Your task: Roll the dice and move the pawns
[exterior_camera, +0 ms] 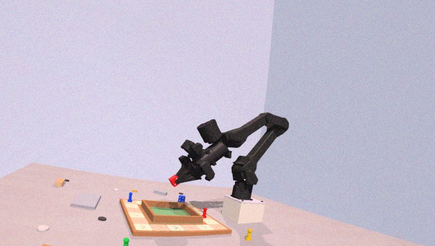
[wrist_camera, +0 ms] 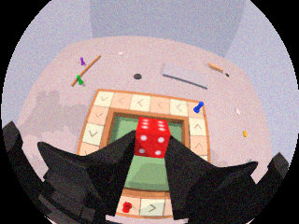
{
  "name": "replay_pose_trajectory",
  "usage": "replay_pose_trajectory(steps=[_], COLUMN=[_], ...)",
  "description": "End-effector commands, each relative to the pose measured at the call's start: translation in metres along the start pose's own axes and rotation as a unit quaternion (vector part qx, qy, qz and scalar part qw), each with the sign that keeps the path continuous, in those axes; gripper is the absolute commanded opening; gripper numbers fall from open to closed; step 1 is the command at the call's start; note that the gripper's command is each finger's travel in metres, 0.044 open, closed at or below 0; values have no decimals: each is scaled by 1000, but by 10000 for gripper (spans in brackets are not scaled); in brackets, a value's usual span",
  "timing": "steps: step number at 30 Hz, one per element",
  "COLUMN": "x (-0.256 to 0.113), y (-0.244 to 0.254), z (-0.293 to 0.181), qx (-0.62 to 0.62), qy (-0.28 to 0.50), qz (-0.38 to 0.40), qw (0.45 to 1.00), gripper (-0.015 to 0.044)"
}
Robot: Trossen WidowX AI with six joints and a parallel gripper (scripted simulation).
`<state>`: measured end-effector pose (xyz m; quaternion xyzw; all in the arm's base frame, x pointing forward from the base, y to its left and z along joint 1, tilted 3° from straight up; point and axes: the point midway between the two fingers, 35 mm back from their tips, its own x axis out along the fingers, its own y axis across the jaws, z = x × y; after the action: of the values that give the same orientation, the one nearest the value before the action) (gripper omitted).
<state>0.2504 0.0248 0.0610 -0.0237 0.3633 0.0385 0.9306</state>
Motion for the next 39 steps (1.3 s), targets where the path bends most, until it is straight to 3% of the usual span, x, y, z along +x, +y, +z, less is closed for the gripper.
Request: replay_pose_trajectory(steps=[1, 12, 14, 20, 29, 32, 34, 39], x=[0, -27, -25, -9, 15, 19, 15, 16], y=[0, 0, 0, 0, 0, 0, -1, -46], z=[1, 30, 30, 26, 15, 13, 15, 6], qx=[0, -3, -3, -4, -3, -2, -8, 35], qy=[-1, -2, 15, 165, 369, 398, 366, 373], qz=[0, -1, -1, -1, -2, -2, -3, -27], qw=[1000, 1000, 1000, 986, 929, 917, 930, 927], gripper=[157, 440, 440, 440, 440, 440, 440, 309])
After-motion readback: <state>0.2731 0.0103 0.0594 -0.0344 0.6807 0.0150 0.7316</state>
